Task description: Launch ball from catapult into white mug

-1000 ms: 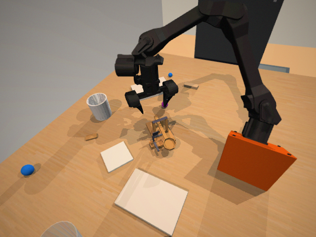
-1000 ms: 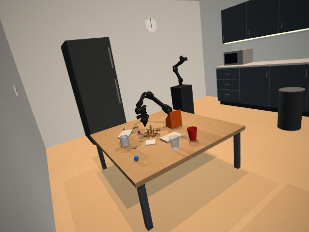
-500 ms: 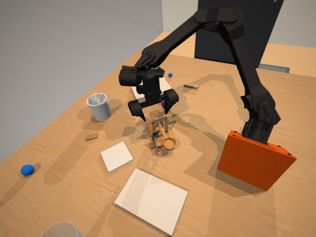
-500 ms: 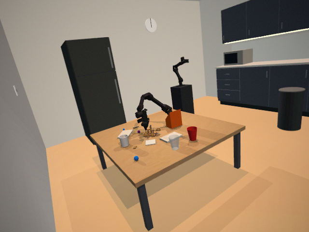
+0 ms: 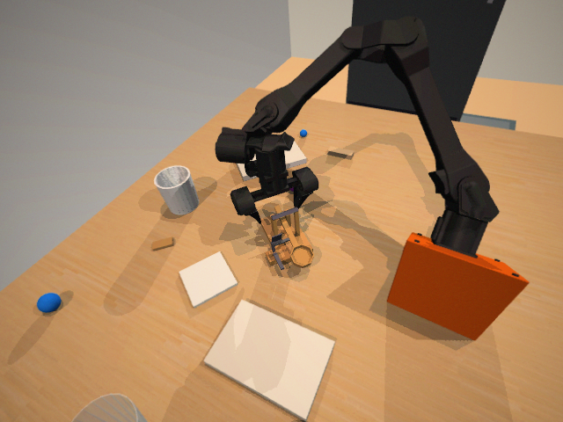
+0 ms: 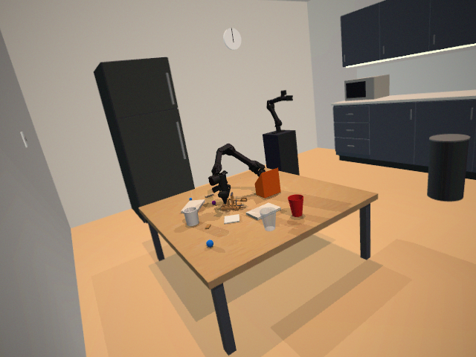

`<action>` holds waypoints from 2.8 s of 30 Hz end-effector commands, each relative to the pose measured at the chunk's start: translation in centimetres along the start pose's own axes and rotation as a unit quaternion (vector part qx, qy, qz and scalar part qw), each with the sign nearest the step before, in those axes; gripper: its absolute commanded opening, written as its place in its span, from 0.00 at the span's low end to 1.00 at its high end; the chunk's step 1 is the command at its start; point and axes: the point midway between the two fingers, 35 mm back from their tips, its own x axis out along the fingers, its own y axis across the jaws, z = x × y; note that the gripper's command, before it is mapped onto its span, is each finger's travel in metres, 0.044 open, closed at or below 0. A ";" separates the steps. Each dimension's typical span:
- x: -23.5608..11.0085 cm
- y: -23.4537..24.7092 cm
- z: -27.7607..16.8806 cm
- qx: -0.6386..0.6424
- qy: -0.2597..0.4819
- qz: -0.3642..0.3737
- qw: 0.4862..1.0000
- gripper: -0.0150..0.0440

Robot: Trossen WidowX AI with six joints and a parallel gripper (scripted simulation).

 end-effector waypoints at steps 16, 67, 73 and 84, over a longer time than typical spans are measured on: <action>1.7 -0.1 0.0 0.000 0.000 -0.001 1.000 0.78; -2.9 1.8 -0.6 -0.353 0.000 -0.002 0.936 0.25; -2.0 1.9 -0.6 -0.353 0.000 -0.002 0.936 0.25; -0.1 1.9 -0.6 -0.353 0.000 -0.002 0.936 0.25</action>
